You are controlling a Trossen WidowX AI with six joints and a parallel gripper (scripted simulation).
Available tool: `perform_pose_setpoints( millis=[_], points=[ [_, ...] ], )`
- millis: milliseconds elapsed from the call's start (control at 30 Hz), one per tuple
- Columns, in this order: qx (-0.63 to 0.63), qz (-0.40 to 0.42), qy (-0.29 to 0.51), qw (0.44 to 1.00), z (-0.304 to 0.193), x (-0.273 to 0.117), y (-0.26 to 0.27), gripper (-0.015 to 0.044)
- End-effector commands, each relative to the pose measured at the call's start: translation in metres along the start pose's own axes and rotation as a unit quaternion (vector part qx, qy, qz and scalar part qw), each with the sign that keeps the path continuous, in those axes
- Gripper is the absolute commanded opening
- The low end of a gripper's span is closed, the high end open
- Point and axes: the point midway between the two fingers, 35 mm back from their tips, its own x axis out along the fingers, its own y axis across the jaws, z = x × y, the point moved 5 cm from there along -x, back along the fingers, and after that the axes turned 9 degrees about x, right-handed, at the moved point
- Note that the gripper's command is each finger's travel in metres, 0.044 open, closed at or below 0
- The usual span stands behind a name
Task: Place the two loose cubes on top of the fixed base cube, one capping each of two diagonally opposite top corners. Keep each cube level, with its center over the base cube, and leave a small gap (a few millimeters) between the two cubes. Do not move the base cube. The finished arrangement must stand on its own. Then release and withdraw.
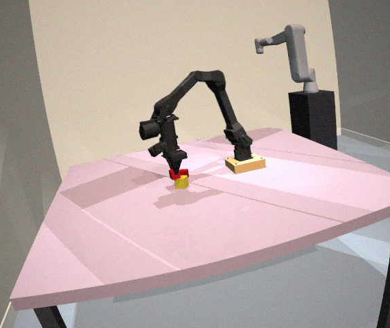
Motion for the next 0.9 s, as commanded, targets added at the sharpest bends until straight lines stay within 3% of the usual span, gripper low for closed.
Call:
perform_pose_setpoints(
  millis=[0, 67, 867],
  points=[
    [0.000, -0.002, -0.001, 1.000, 0.000, 0.000, 0.000, 0.0157],
    [0.000, -0.002, -0.001, 1.000, 0.000, 0.000, 0.000, 0.0205],
    [0.000, 0.000, 0.000, 1.000, 0.000, -0.027, 0.000, 0.0205]
  ],
)
